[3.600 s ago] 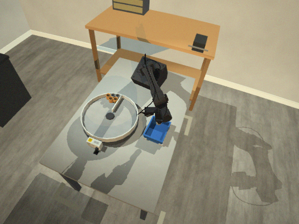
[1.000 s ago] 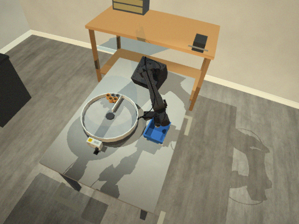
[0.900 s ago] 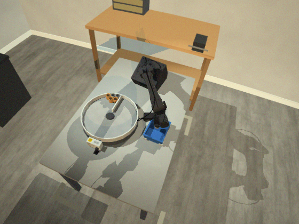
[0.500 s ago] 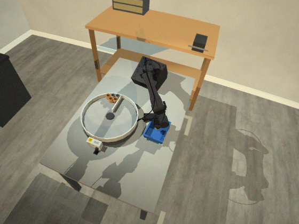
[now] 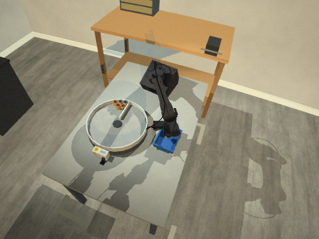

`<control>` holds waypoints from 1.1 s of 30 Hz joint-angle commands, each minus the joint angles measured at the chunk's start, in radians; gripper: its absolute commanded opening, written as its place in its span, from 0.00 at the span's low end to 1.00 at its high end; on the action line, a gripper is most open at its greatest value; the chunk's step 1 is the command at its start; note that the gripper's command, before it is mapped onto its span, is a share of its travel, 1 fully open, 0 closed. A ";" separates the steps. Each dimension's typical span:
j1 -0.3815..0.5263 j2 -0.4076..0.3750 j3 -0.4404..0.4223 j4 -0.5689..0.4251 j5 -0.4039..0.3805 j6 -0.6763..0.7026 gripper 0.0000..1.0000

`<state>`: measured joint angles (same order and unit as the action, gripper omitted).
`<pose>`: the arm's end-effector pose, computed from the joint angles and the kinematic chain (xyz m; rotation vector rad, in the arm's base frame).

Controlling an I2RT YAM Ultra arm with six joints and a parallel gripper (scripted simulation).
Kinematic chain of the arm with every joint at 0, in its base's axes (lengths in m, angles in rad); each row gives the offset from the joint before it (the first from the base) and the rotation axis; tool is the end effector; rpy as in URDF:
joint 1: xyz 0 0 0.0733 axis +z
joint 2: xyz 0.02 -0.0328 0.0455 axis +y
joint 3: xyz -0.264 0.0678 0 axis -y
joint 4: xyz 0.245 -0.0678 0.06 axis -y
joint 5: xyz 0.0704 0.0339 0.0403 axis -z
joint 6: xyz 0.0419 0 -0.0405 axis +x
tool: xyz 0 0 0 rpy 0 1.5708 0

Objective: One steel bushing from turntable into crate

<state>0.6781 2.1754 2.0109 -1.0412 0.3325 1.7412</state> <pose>0.3666 0.2792 0.2522 1.4346 2.2755 0.3049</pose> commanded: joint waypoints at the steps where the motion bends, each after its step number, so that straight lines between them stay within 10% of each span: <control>1: 0.017 -0.035 0.026 -0.011 0.002 -0.004 0.00; 33: 0.021 -0.037 -0.015 0.010 0.008 0.008 0.00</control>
<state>0.6781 2.1754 1.9957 -1.0302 0.3325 1.7428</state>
